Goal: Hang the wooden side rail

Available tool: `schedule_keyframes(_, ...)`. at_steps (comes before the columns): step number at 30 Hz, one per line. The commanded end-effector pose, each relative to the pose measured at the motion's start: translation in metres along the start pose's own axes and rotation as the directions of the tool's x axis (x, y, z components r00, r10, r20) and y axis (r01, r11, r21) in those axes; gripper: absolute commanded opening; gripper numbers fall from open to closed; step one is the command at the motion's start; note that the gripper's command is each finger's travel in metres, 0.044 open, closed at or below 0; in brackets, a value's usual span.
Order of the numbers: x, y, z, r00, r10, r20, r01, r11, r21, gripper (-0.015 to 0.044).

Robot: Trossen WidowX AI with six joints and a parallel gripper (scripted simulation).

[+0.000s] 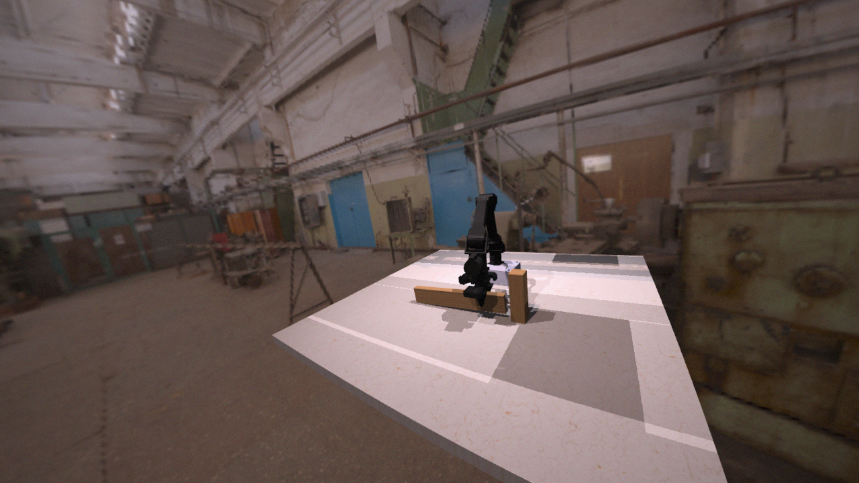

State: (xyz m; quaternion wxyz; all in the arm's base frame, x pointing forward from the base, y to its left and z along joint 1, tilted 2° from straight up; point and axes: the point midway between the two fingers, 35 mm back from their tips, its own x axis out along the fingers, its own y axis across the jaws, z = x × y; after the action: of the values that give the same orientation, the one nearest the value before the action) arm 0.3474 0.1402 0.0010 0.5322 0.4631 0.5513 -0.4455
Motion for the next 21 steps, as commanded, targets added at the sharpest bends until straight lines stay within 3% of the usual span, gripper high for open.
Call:
schedule_keyframes(1,-0.0034,0.0025,-0.0017,1.000,0.008,-0.006,-0.008,1.000,0.004,0.0000)
schedule_keyframes(21,-0.0022,0.0032,-0.0038,1.000,0.008,-0.006,-0.008,1.000,0.004,0.0000)
